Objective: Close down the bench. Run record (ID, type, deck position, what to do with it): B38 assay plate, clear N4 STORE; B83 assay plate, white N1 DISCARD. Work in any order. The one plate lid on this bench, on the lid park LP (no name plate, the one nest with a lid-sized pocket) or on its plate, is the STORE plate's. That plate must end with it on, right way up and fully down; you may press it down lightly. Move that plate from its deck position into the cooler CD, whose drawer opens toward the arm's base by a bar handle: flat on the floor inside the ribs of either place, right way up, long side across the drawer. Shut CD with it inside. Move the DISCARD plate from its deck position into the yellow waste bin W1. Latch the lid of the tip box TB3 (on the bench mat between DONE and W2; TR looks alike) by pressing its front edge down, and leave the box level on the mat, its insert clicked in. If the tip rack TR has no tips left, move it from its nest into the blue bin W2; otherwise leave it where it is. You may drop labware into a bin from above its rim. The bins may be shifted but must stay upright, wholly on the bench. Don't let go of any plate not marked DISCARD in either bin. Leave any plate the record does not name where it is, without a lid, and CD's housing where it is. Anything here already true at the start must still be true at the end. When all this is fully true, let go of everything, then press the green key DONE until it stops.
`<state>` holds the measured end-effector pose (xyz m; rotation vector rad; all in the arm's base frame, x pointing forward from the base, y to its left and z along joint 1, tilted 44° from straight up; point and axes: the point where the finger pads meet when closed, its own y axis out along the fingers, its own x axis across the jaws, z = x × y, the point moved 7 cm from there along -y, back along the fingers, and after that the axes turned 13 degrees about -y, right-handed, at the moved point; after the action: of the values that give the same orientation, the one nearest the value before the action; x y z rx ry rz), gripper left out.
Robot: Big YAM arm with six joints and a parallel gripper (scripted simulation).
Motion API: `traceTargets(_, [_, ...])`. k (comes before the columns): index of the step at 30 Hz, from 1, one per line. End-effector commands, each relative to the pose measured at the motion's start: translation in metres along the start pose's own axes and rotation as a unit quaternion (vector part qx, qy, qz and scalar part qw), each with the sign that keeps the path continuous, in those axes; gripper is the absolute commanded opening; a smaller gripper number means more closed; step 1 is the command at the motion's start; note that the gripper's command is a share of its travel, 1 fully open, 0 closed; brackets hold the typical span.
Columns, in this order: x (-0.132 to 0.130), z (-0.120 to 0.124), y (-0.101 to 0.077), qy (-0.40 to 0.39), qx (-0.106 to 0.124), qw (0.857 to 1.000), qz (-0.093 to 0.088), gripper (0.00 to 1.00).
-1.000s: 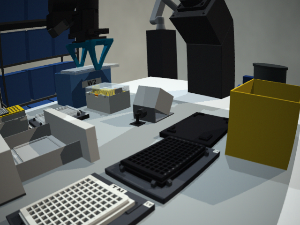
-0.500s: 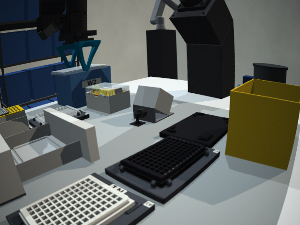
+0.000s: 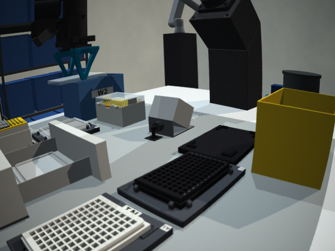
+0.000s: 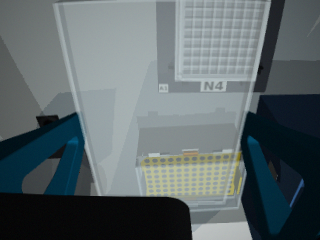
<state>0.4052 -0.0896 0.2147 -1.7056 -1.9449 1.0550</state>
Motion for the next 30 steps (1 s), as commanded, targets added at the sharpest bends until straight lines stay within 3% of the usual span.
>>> traceTargets(1, [-0.017, -0.009, 0.0, -0.006, -0.002, 1.0, 0.005, 0.0])
traceTargets(24, [-0.075, -0.024, -0.001, -0.006, -0.003, 1.0, 0.007, 0.0])
traceTargets(26, [-0.075, -0.024, -0.001, -0.006, -0.003, 1.0, 0.007, 0.0])
traceTargets(27, [-0.057, -0.015, 0.007, -0.013, 0.005, 1.0, -0.009, 0.0])
traceTargets(30, [-0.058, -0.018, 0.006, -0.014, 0.002, 1.0, -0.006, 0.0])
